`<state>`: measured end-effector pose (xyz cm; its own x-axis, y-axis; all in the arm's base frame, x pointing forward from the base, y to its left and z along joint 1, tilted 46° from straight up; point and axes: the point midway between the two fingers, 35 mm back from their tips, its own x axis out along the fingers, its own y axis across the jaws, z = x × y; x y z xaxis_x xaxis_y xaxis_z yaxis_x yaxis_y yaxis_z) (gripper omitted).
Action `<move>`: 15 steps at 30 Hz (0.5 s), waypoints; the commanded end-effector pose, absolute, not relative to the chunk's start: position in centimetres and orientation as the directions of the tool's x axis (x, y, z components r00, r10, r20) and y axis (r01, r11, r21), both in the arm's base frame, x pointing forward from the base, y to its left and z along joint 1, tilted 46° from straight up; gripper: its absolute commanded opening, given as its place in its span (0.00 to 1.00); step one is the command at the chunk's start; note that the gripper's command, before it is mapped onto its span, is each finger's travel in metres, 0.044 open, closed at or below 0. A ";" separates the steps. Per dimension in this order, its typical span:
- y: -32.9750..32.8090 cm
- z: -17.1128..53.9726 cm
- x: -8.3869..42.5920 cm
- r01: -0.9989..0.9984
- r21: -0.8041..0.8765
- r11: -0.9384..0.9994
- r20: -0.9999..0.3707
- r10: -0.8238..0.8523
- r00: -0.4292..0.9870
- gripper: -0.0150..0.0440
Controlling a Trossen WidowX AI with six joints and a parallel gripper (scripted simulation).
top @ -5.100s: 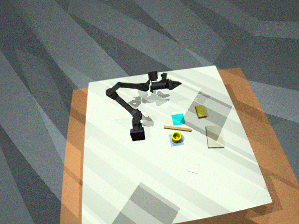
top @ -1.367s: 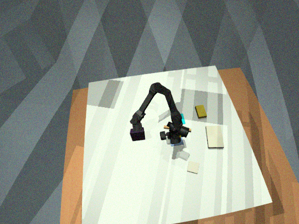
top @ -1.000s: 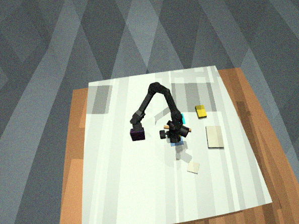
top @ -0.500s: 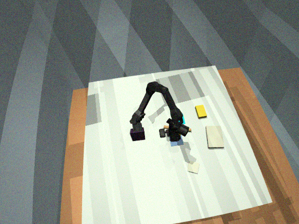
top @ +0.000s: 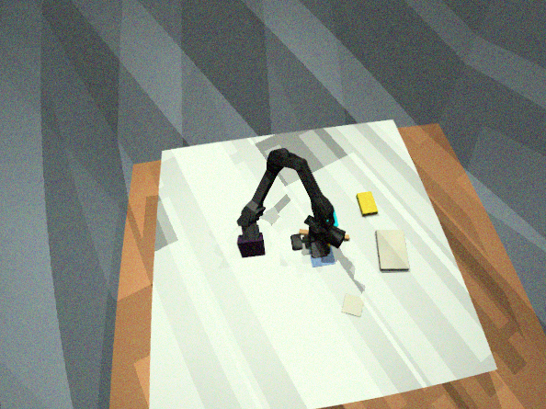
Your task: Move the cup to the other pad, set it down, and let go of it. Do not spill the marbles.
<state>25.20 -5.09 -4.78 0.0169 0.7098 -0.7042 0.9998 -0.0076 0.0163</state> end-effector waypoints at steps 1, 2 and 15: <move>-4.5 -4.1 25.5 1.000 0.022 -0.007 -0.704 0.710 0.021 0.25; -4.4 -3.9 25.6 1.000 0.022 -0.007 -0.704 0.710 0.021 0.25; -2.0 -1.5 26.9 1.000 0.025 -0.004 -0.705 0.709 0.020 0.25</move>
